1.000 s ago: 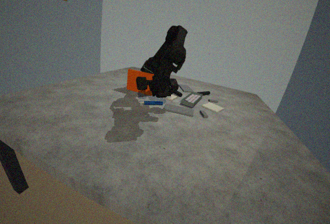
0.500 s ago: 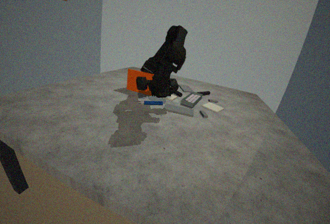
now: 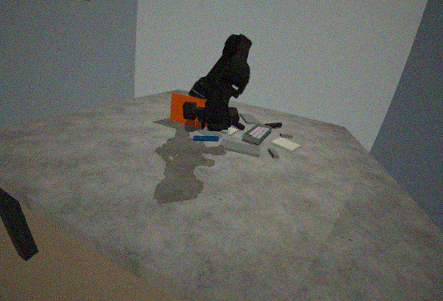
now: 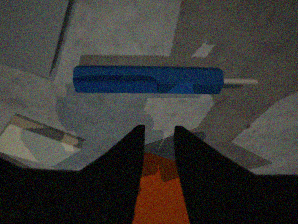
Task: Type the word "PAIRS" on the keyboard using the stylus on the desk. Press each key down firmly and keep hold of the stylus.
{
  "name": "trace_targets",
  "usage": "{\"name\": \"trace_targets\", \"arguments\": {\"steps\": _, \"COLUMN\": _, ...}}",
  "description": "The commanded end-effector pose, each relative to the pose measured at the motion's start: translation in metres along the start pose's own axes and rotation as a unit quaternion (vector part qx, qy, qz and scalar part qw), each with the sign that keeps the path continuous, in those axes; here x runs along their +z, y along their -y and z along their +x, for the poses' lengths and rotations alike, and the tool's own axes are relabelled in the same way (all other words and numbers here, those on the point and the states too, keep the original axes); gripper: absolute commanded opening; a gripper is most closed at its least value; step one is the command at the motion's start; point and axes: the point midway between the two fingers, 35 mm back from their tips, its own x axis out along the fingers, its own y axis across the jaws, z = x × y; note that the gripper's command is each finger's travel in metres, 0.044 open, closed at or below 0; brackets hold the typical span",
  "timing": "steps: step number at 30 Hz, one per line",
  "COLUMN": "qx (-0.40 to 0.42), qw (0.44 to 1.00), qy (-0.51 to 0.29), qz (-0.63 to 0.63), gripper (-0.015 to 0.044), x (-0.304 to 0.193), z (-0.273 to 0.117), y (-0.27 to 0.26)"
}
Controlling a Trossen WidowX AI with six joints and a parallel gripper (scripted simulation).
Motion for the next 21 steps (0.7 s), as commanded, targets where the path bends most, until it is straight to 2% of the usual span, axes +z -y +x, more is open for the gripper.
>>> {"name": "trace_targets", "arguments": {"steps": 1, "qx": -0.037, "qw": 0.992, "qy": 0.033, "qz": 0.116, "gripper": 0.0150, "x": -0.004, "z": -0.003, "y": 0.000}}
{"name": "trace_targets", "arguments": {"steps": 7, "qx": -0.075, "qw": 0.916, "qy": 0.132, "qz": 0.371, "gripper": 0.0150, "x": -0.008, "z": -0.007, "y": 0.000}}
{"name": "trace_targets", "arguments": {"steps": 14, "qx": -0.040, "qw": 0.736, "qy": 0.266, "qz": 0.621, "gripper": 0.0150, "x": -0.013, "z": -0.015, "y": 0.000}}
{"name": "trace_targets", "arguments": {"steps": 20, "qx": 0.008, "qw": 0.622, "qy": 0.324, "qz": 0.713, "gripper": 0.0150, "x": -0.016, "z": -0.019, "y": -0.001}}
{"name": "trace_targets", "arguments": {"steps": 21, "qx": 0.010, "qw": 0.618, "qy": 0.325, "qz": 0.715, "gripper": 0.0150, "x": -0.016, "z": -0.019, "y": -0.001}}
